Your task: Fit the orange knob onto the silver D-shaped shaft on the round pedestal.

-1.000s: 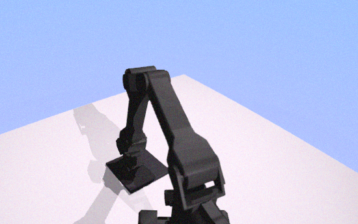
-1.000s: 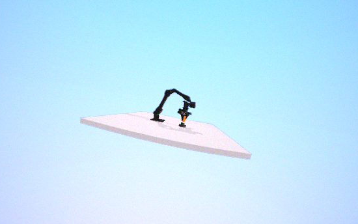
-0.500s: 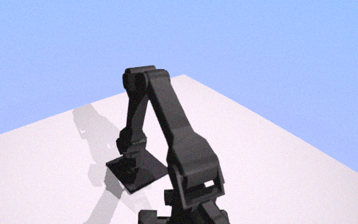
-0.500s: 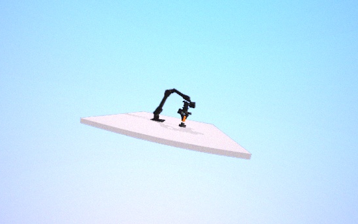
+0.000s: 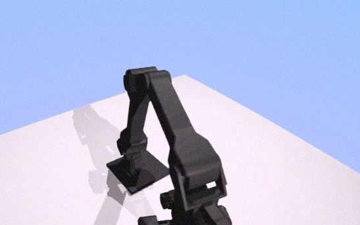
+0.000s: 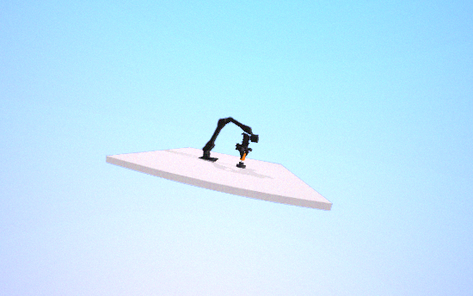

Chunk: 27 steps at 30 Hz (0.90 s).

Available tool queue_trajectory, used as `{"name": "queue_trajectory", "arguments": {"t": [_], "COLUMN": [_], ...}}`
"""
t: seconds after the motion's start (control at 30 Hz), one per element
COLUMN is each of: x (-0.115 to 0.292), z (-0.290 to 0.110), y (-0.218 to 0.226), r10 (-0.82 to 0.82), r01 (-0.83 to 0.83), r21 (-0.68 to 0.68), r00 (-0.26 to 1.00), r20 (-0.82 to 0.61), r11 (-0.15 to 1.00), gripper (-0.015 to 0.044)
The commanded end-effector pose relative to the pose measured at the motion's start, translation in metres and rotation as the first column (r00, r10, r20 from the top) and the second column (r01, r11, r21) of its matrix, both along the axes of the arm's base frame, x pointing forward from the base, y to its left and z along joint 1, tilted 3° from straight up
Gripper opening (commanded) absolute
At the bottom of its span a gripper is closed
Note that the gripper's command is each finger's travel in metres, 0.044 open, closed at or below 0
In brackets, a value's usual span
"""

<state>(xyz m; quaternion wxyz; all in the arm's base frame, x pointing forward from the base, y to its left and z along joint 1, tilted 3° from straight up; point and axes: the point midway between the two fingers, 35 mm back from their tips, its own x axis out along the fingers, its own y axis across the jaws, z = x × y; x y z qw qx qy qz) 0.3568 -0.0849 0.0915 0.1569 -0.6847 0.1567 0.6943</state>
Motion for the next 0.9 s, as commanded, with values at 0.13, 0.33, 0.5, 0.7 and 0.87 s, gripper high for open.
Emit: {"name": "queue_trajectory", "arguments": {"t": [0.13,0.33,0.5,0.7,0.87], "x": [-0.0006,-0.0001,0.0001,0.0001,-0.0003], "z": [-0.0021,-0.003,-0.0037,-0.0042,0.0008], "y": [0.0014,0.0003,-0.0004,-0.0006,-0.0003], "r10": [0.028,0.028,0.028,0.028,0.028], "r01": [-0.028,-0.028,-0.028,-0.028,-0.028], "r21": [0.0,0.0,0.0,0.0,0.0], "r00": [1.0,1.0,1.0,1.0,1.0], "r20": [0.002,0.002,0.002,0.002,0.002], "r11": [1.0,1.0,1.0,1.0,1.0], "gripper": [0.0,0.0,0.0,0.0,0.0]}}
